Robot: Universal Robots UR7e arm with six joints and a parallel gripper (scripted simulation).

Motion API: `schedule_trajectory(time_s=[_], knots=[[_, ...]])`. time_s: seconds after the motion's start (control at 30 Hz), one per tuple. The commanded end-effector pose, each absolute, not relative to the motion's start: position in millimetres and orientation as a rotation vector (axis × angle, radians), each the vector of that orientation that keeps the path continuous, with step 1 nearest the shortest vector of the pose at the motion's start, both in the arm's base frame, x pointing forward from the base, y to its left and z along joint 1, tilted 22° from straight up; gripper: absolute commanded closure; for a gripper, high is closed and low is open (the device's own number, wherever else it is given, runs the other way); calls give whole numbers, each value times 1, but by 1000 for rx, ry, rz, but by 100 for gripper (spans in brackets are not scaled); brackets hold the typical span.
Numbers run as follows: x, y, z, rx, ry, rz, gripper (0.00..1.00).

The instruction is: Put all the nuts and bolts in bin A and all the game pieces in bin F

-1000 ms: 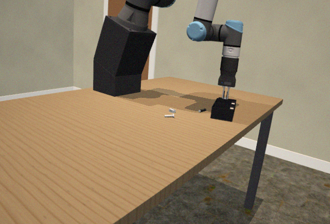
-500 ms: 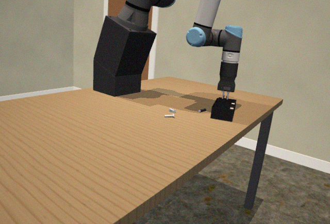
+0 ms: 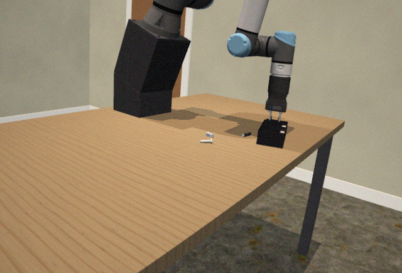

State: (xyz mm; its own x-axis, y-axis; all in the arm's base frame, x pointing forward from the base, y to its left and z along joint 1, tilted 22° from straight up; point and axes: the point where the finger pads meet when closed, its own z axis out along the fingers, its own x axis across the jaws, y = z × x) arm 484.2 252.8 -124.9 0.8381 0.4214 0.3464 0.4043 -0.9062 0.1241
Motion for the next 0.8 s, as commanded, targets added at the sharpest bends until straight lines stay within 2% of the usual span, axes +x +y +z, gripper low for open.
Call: schedule_trajectory(time_s=[0.0,0.77], knots=[[486,252,-124,2967,666,580,36],[480,251,-111,2968,665,578,36]])
